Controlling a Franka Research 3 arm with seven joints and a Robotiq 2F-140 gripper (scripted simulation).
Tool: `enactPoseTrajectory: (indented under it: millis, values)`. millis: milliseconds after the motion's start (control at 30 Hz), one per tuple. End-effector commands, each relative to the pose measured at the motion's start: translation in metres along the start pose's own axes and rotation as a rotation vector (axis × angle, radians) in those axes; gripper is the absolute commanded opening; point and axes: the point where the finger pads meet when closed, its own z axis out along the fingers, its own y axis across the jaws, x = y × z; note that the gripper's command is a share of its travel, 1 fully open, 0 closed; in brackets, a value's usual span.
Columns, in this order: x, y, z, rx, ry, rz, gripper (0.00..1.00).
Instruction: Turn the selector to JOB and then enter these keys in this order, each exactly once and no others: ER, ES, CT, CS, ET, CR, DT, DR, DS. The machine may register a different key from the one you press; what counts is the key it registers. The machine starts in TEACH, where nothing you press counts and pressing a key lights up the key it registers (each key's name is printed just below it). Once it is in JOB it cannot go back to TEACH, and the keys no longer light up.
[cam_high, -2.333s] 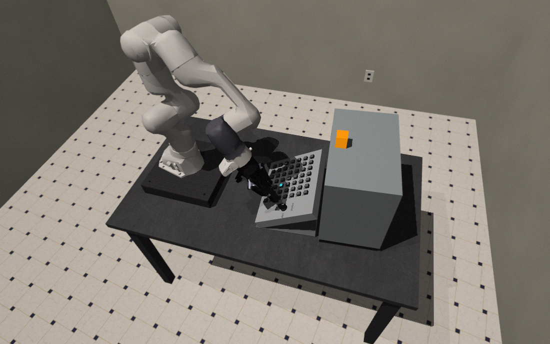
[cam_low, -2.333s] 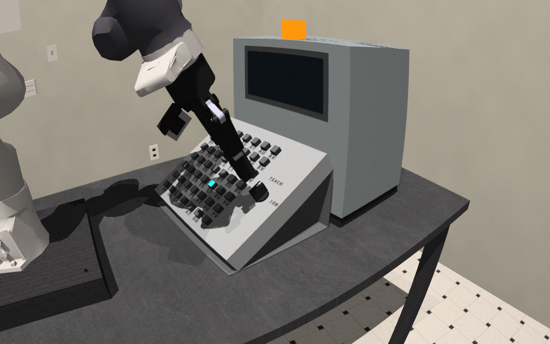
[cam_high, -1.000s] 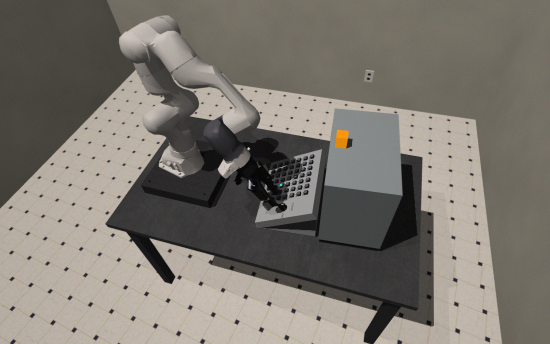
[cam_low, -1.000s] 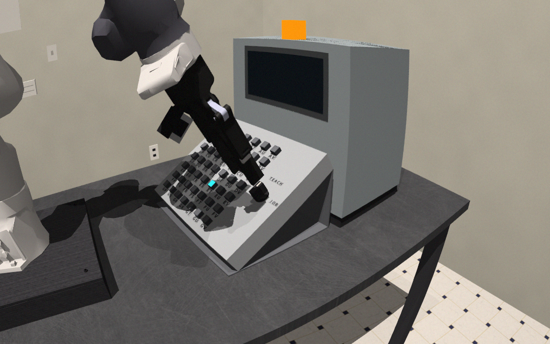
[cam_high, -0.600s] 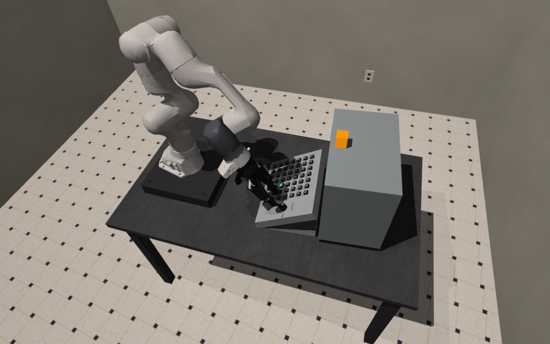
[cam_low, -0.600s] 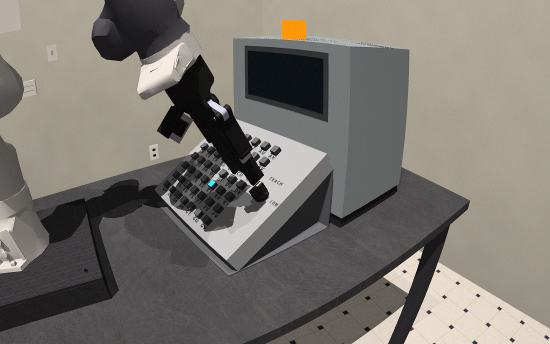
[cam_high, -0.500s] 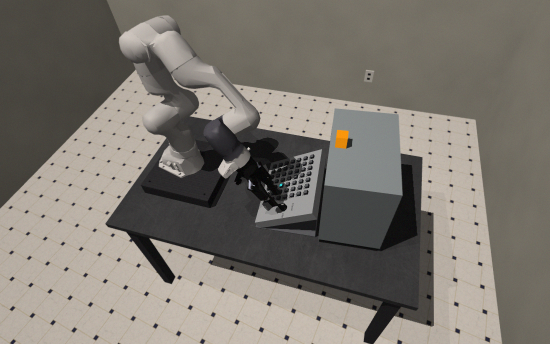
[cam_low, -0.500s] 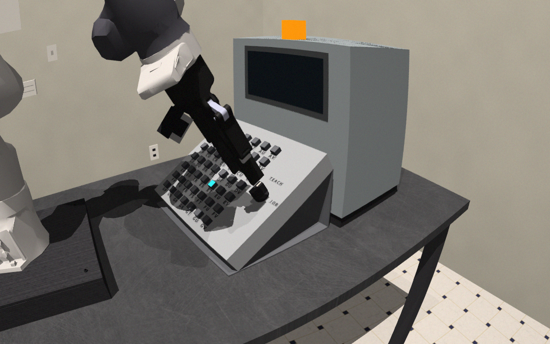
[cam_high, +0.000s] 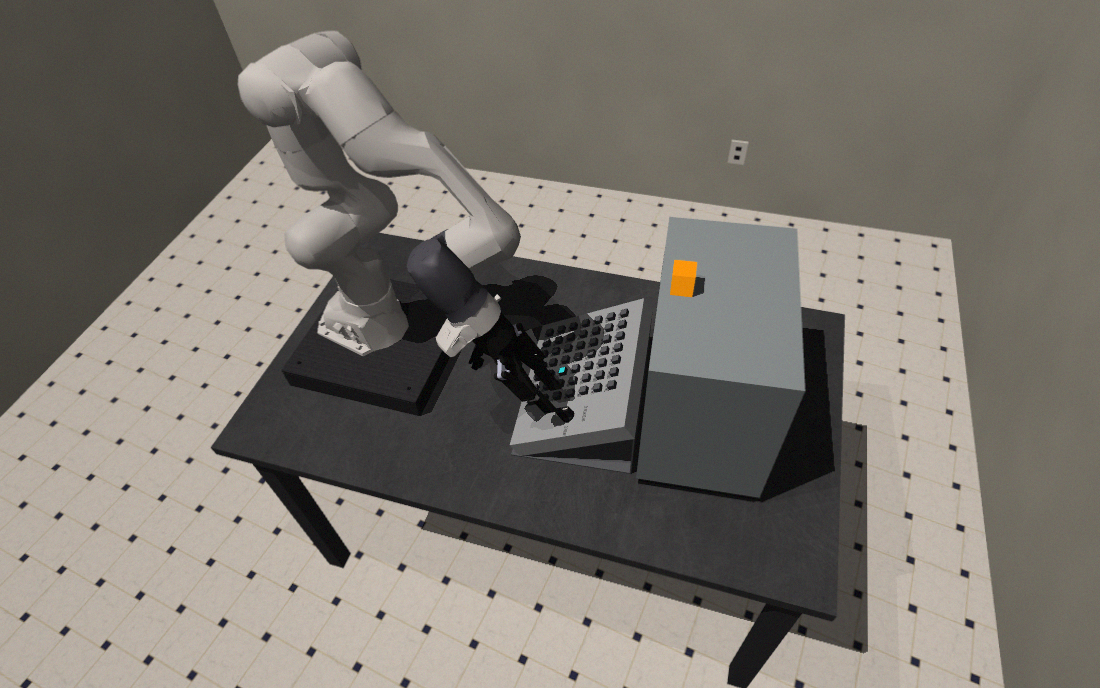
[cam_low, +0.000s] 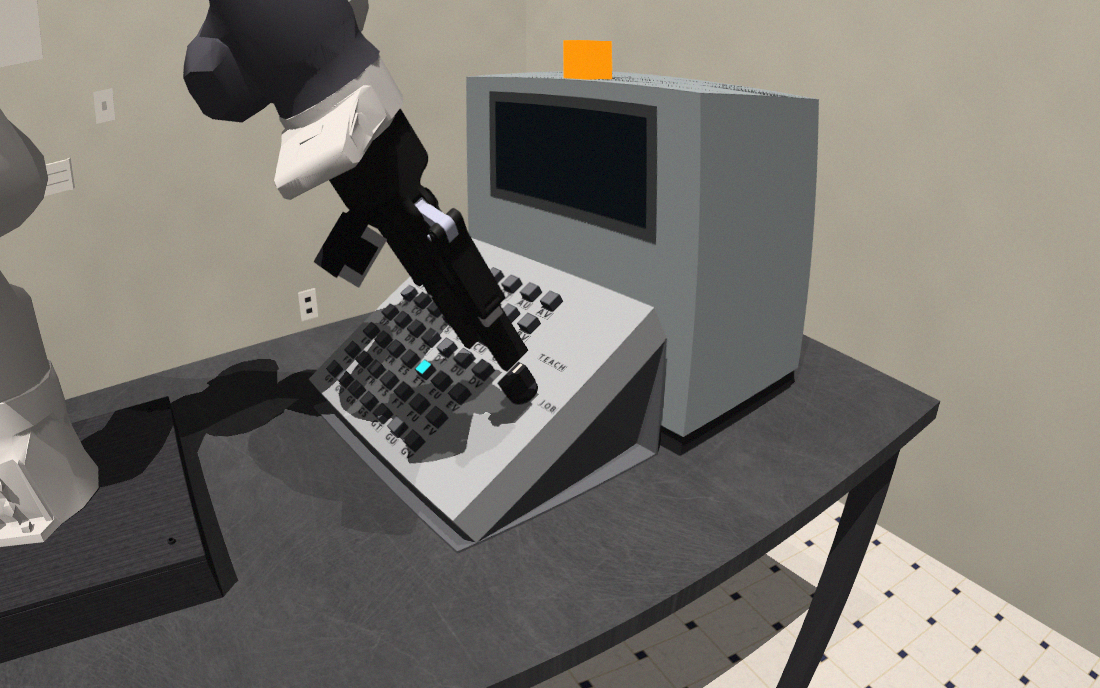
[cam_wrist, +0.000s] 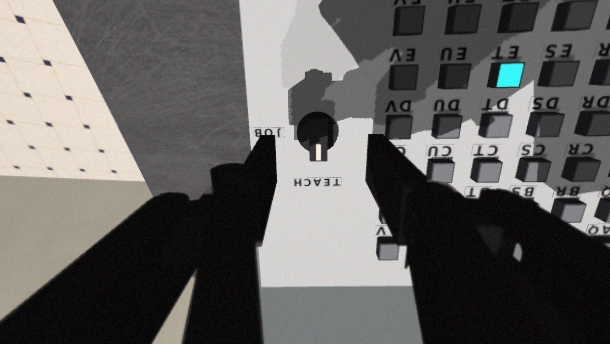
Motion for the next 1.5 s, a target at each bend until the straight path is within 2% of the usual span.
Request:
enactPoseTrajectory:
  millis: [0, 1467]
  values:
    - [0.001, 0.000, 0.001, 0.000, 0.001, -0.004, 0.40]
    - [0.001, 0.000, 0.030, 0.000, 0.001, -0.004, 0.40]
